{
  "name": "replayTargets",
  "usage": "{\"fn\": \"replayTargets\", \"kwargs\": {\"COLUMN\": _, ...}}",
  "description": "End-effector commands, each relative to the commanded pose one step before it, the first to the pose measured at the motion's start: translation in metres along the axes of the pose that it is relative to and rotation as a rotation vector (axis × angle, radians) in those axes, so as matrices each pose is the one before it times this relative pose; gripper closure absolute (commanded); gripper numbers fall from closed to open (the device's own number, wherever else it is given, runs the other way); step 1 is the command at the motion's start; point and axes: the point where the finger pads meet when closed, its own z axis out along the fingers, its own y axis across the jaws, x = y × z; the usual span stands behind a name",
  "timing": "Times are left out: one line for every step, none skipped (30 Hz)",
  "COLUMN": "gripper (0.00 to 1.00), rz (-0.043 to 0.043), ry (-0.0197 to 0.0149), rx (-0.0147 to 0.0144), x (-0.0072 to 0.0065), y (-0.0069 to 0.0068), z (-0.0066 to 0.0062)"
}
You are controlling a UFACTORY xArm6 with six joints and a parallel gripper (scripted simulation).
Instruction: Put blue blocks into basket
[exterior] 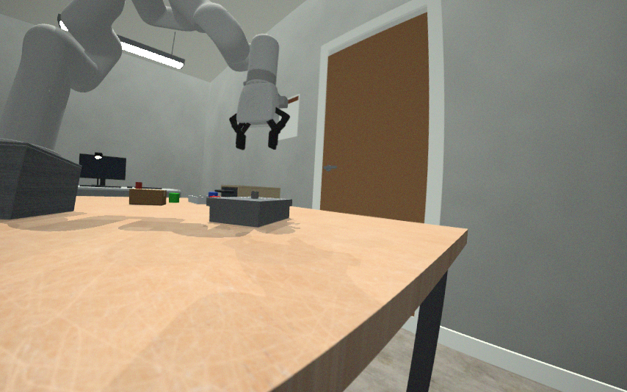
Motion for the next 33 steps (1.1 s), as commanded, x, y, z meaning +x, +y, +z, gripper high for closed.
{"fn": "replayTargets", "kwargs": {"gripper": 0.0, "rz": 0.06691, "ry": -0.00769, "rx": -0.00839, "x": 0.02965, "y": -0.03373, "z": -0.00473}}
{"fn": "replayTargets", "kwargs": {"gripper": 0.0, "rz": 0.02077, "ry": -0.00235, "rx": -0.00108, "x": 0.00703, "y": -0.01154, "z": -0.00081}}
{"fn": "replayTargets", "kwargs": {"gripper": 0.0, "rz": 0.0229, "ry": -0.00237, "rx": -0.00128, "x": 0.00702, "y": -0.01303, "z": -0.00086}}
{"fn": "replayTargets", "kwargs": {"gripper": 0.0, "rz": 0.0, "ry": 0.0, "rx": 0.0, "x": 0.0, "y": 0.0, "z": 0.0}}
{"fn": "replayTargets", "kwargs": {"gripper": 0.0, "rz": 0.0, "ry": 0.0, "rx": 0.0, "x": 0.0, "y": 0.0, "z": 0.0}}
{"fn": "replayTargets", "kwargs": {"gripper": 0.0, "rz": 0.02492, "ry": -0.00231, "rx": -0.00149, "x": 0.00676, "y": -0.01449, "z": -0.00091}}
{"fn": "replayTargets", "kwargs": {"gripper": 0.0, "rz": 0.02683, "ry": -0.00217, "rx": -0.00167, "x": 0.00622, "y": -0.0159, "z": -0.00094}}
{"fn": "replayTargets", "kwargs": {"gripper": 0.0, "rz": 0.02859, "ry": -0.00196, "rx": -0.00183, "x": 0.00499, "y": -0.01615, "z": -0.00086}}
{"fn": "replayTargets", "kwargs": {"gripper": 0.0, "rz": 0.03019, "ry": -0.00167, "rx": -0.00193, "x": 0.00087, "y": -0.00795, "z": -0.00008}}
{"fn": "replayTargets", "kwargs": {"gripper": 0.0, "rz": 0.0316, "ry": -0.00132, "rx": -0.00198, "x": 0.00066, "y": -0.00897, "z": -0.00015}}
{"fn": "replayTargets", "kwargs": {"gripper": 0.0, "rz": 0.03282, "ry": -0.00093, "rx": -0.00196, "x": 0.00035, "y": -0.01004, "z": -0.0002}}
{"fn": "replayTargets", "kwargs": {"gripper": 0.0, "rz": 0.03383, "ry": -0.00051, "rx": -0.00185, "x": -0.0002, "y": -0.01047, "z": -0.00021}}
{"fn": "replayTargets", "kwargs": {"gripper": 0.0, "rz": 0.03462, "ry": -0.00009, "rx": -0.00165, "x": -0.00092, "y": -0.01033, "z": -0.00017}}
{"fn": "replayTargets", "kwargs": {"gripper": 0.0, "rz": 0.03519, "ry": 0.00032, "rx": -0.00137, "x": -0.00167, "y": -0.00999, "z": -0.00011}}
{"fn": "replayTargets", "kwargs": {"gripper": 0.0, "rz": 0.03553, "ry": 0.00069, "rx": -0.00102, "x": -0.00239, "y": -0.00968, "z": -0.00005}}
{"fn": "replayTargets", "kwargs": {"gripper": 0.0, "rz": 0.03563, "ry": 0.001, "rx": -0.0006, "x": -0.00305, "y": -0.00941, "z": 0.00001}}
{"fn": "replayTargets", "kwargs": {"gripper": 0.0, "rz": 0.03551, "ry": 0.00123, "rx": -0.00014, "x": -0.00368, "y": -0.00915, "z": 0.00006}}
{"fn": "replayTargets", "kwargs": {"gripper": 0.0, "rz": 0.03515, "ry": 0.00139, "rx": 0.00035, "x": -0.00426, "y": -0.00886, "z": 0.0001}}
{"fn": "replayTargets", "kwargs": {"gripper": 0.0, "rz": 0.03456, "ry": 0.00146, "rx": 0.00083, "x": -0.00481, "y": -0.00853, "z": 0.00014}}
{"fn": "replayTargets", "kwargs": {"gripper": 0.0, "rz": 0.03374, "ry": 0.00144, "rx": 0.0013, "x": -0.00532, "y": -0.00818, "z": 0.00018}}
{"fn": "replayTargets", "kwargs": {"gripper": 0.0, "rz": 0.0, "ry": 0.0, "rx": 0.0, "x": 0.0, "y": 0.0, "z": 0.0}}
{"fn": "replayTargets", "kwargs": {"gripper": 0.0, "rz": 0.0, "ry": 0.0, "rx": 0.0, "x": 0.0, "y": 0.0, "z": 0.0}}
{"fn": "replayTargets", "kwargs": {"gripper": 0.0, "rz": 0.03272, "ry": 0.00135, "rx": 0.00172, "x": -0.01445, "y": -0.02445, "z": -0.00002}}
{"fn": "replayTargets", "kwargs": {"gripper": 0.0, "rz": 0.03148, "ry": 0.0012, "rx": 0.00209, "x": -0.00611, "y": -0.00621, "z": 0.0004}}
{"fn": "replayTargets", "kwargs": {"gripper": 0.0, "rz": 0.03006, "ry": 0.001, "rx": 0.00238, "x": -0.00597, "y": -0.00533, "z": 0.00042}}
{"fn": "replayTargets", "kwargs": {"gripper": 0.0, "rz": 0.02845, "ry": 0.00078, "rx": 0.00258, "x": -0.00653, "y": -0.00572, "z": 0.00037}}
{"fn": "replayTargets", "kwargs": {"gripper": 0.0, "rz": 0.02669, "ry": 0.00054, "rx": 0.00271, "x": -0.00728, "y": -0.00633, "z": 0.00035}}
{"fn": "replayTargets", "kwargs": {"gripper": 0.0, "rz": 0.02478, "ry": 0.00031, "rx": 0.00275, "x": -0.00775, "y": -0.0063, "z": 0.00037}}
{"fn": "replayTargets", "kwargs": {"gripper": 0.0, "rz": 0.02276, "ry": 0.00011, "rx": 0.00271, "x": -0.00799, "y": -0.00591, "z": 0.00042}}
{"fn": "replayTargets", "kwargs": {"gripper": 0.0, "rz": 0.02063, "ry": -0.00007, "rx": 0.0026, "x": -0.00814, "y": -0.00549, "z": 0.00047}}
{"fn": "replayTargets", "kwargs": {"gripper": 0.0, "rz": 0.01844, "ry": -0.00021, "rx": 0.00243, "x": -0.00827, "y": -0.00516, "z": 0.00051}}
{"fn": "replayTargets", "kwargs": {"gripper": 0.0, "rz": 0.01621, "ry": -0.0003, "rx": 0.00221, "x": -0.00839, "y": -0.00492, "z": 0.00052}}
{"fn": "replayTargets", "kwargs": {"gripper": 0.0, "rz": 0.01398, "ry": -0.00035, "rx": 0.00196, "x": -0.00849, "y": -0.00475, "z": 0.00051}}
